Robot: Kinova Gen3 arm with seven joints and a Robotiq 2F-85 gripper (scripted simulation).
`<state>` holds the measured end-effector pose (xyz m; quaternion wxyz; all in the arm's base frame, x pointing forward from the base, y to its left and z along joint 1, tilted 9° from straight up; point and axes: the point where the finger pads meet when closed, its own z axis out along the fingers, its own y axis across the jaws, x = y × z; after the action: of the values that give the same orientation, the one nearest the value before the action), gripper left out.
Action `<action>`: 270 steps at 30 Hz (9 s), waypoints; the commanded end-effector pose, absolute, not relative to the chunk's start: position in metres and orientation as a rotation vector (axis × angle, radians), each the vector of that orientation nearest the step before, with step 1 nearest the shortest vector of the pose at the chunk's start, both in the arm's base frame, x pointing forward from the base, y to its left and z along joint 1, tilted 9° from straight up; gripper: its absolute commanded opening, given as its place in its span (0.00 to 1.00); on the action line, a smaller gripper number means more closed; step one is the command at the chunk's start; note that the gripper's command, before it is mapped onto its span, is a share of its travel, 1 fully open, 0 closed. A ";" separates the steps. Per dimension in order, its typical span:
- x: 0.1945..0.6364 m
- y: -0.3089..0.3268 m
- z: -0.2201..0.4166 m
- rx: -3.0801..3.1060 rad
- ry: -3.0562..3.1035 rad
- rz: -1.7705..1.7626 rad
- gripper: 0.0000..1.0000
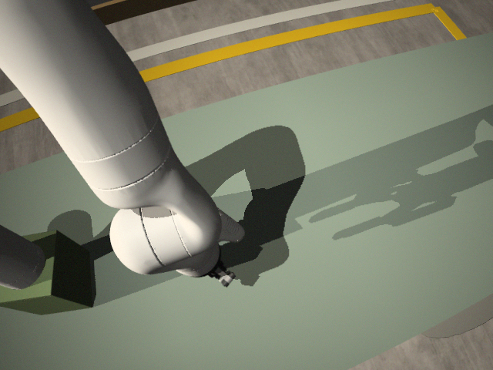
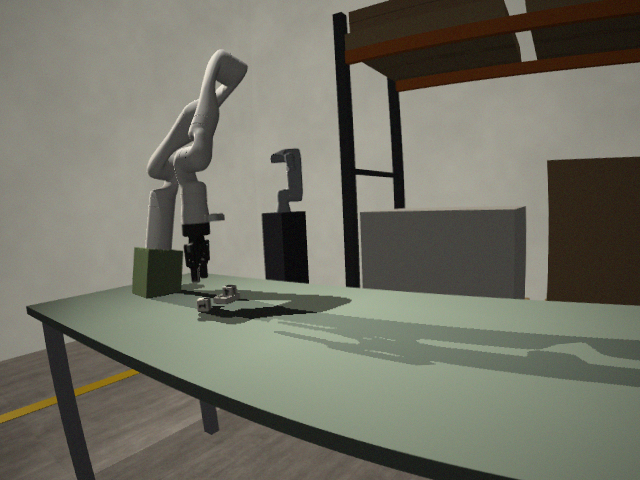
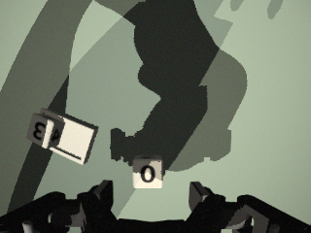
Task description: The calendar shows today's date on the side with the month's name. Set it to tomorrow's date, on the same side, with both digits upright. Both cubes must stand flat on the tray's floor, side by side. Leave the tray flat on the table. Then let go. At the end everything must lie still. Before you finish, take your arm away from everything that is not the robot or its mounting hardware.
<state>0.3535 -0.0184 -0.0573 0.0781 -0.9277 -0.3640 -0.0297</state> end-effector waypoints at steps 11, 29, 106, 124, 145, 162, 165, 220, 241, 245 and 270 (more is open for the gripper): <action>0.356 -0.016 -0.055 -2.779 -1.103 -0.086 0.69; 0.356 -0.016 -0.055 -2.779 -1.103 -0.086 1.00; 0.354 -0.014 -0.069 -2.769 -1.126 -0.082 0.48; 0.355 -0.010 -0.090 -2.769 -1.126 -0.085 0.48; 0.356 -0.009 -0.094 -2.770 -1.126 -0.089 0.48; 0.356 -0.009 -0.094 -2.770 -1.126 -0.089 0.48; 0.356 -0.009 -0.094 -2.770 -1.126 -0.089 0.48; 0.353 -0.010 -0.094 -2.769 -1.125 -0.085 0.48; 0.352 -0.010 -0.094 -2.769 -1.125 -0.085 0.48; 0.351 -0.010 -0.094 -2.769 -1.125 -0.085 0.48; 0.351 -0.010 -0.094 -2.769 -1.125 -0.085 0.48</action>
<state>0.3530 -0.0079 -0.0933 0.0768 -0.9225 -0.3770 -0.0296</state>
